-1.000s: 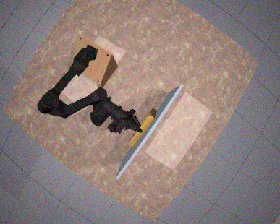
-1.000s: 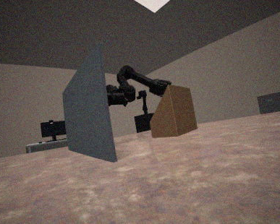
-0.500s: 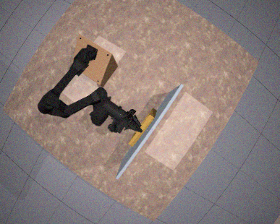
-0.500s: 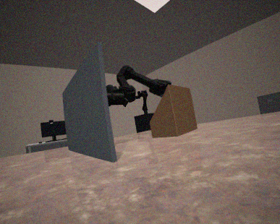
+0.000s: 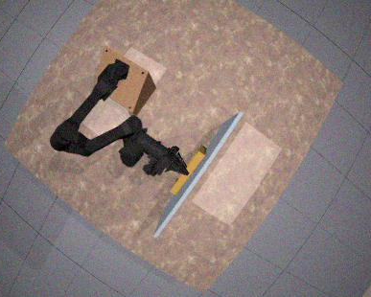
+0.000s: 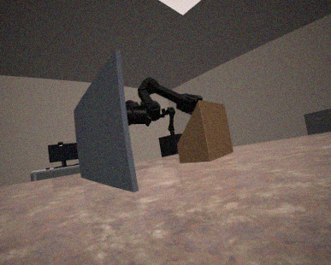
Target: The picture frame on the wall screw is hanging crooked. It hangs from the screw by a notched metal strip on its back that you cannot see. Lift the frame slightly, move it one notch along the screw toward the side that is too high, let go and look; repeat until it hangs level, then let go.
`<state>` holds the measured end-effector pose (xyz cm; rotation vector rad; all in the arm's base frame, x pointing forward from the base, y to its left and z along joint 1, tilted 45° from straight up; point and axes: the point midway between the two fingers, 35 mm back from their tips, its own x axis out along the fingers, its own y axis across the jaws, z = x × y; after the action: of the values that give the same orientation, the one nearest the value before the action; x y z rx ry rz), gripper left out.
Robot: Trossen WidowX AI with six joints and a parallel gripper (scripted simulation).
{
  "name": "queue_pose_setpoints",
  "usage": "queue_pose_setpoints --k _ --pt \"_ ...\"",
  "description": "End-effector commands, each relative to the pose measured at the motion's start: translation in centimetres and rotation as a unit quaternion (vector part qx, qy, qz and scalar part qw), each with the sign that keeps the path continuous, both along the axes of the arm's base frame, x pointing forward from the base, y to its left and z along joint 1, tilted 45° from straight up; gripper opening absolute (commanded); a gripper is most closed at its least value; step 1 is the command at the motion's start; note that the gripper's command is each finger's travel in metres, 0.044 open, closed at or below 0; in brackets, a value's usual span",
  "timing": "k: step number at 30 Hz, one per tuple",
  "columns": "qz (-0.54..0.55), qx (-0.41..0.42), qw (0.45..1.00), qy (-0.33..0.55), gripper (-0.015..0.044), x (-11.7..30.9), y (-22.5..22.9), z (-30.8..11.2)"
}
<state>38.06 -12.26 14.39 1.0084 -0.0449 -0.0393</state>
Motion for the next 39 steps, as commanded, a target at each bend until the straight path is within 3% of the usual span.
queue_pose_setpoints --k 1,39 --pt "-0.002 -0.012 1.0 0.001 0.0 0.0 -0.01 -0.02" --pt "-0.003 -0.109 0.994 0.006 0.0 0.07 0.18 0.03"
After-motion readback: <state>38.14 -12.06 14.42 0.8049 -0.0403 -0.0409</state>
